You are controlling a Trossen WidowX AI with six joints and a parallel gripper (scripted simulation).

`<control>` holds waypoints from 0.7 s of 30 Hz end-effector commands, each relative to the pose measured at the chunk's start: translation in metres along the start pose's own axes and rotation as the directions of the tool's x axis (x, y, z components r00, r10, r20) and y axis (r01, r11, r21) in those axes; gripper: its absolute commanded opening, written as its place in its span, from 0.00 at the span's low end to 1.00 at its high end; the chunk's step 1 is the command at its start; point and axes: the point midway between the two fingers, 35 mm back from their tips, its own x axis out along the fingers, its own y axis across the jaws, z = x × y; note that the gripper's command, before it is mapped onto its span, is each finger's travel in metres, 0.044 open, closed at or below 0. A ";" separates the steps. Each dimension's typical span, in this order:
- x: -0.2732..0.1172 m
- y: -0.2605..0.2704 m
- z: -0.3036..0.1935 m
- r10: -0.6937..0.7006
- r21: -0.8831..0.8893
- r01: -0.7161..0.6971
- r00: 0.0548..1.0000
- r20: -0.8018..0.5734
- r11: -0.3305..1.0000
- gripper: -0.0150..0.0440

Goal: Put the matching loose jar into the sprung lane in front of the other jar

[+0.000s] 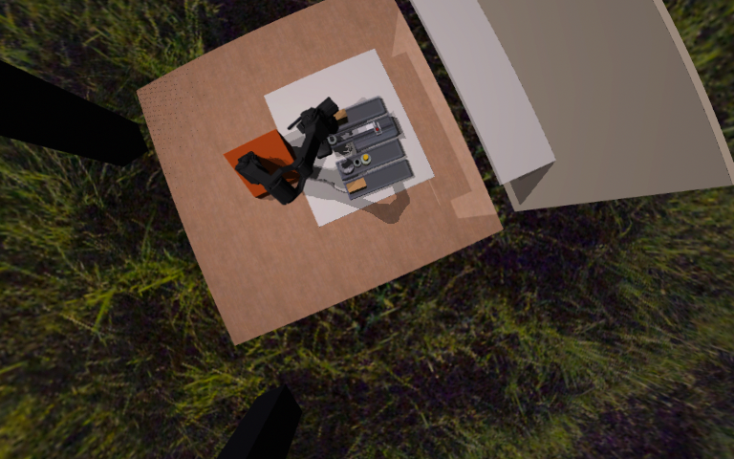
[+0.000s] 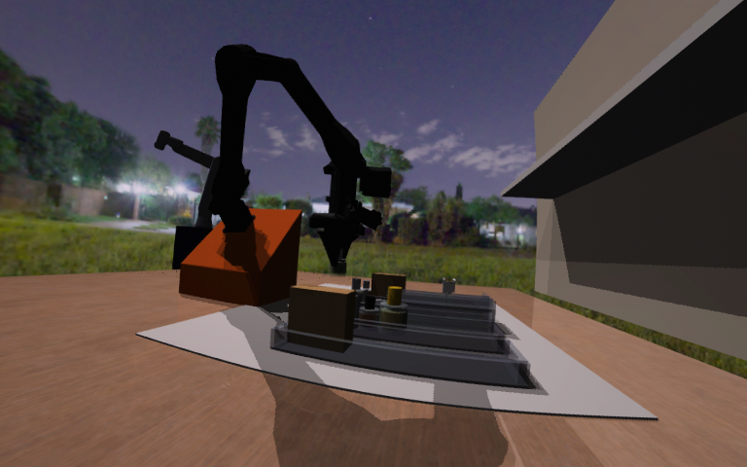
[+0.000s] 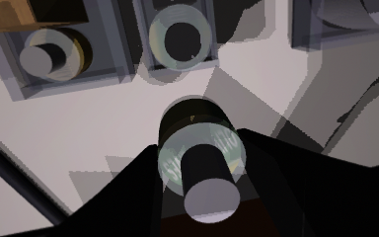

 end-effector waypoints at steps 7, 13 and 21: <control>0.022 -0.002 0.002 -0.007 0.003 0.007 1.000 -0.003 1.000 0.25; 0.040 -0.002 0.002 -0.009 0.003 0.009 1.000 -0.003 1.000 0.25; 0.041 -0.002 0.003 -0.009 0.003 0.009 1.000 -0.003 1.000 0.25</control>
